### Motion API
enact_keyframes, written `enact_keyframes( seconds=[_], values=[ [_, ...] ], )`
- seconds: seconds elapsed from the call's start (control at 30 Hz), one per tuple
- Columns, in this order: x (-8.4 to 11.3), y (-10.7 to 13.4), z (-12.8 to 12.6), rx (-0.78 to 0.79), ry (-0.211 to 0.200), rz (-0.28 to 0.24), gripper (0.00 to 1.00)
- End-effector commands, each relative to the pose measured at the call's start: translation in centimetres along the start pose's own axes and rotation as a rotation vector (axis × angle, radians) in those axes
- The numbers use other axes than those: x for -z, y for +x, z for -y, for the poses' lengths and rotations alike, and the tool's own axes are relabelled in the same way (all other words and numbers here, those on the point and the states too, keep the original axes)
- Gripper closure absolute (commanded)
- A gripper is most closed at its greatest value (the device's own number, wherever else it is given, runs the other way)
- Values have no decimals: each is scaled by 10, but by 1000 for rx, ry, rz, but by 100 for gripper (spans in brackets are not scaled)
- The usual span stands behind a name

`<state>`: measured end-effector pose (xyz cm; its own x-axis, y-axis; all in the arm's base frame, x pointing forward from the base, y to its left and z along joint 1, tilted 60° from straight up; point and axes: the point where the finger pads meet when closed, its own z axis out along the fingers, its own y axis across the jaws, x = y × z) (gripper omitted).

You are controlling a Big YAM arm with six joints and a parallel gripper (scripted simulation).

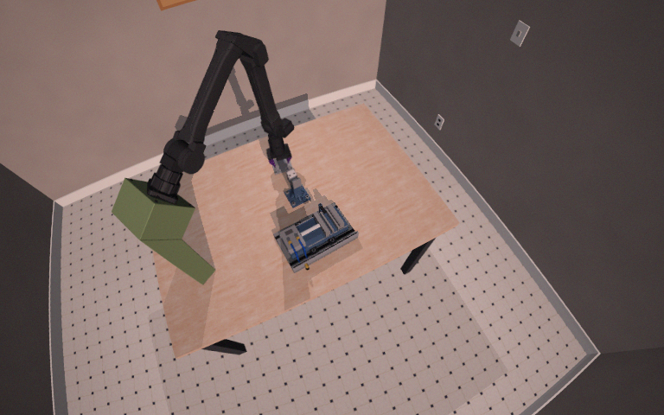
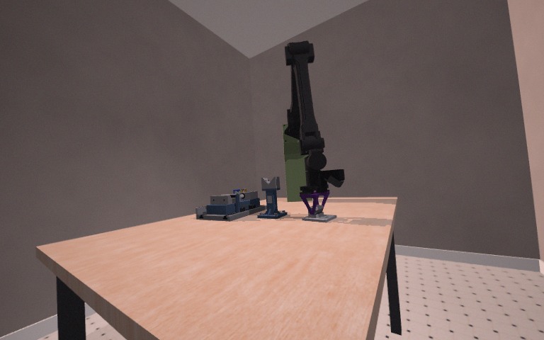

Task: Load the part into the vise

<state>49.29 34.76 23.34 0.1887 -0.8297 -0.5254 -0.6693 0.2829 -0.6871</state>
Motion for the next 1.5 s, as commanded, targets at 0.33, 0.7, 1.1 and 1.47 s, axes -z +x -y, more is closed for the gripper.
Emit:
enact_keyframes(
  seconds=[0.33,0.7,1.1,1.47],
  values=[
    [-3,4,10,5,18,-1,100],
    [-3,4,10,5,18,-1,100],
    [-2,4,10,5,18,0,100],
    [16,3,11,4,17,-2,100]
  ],
)
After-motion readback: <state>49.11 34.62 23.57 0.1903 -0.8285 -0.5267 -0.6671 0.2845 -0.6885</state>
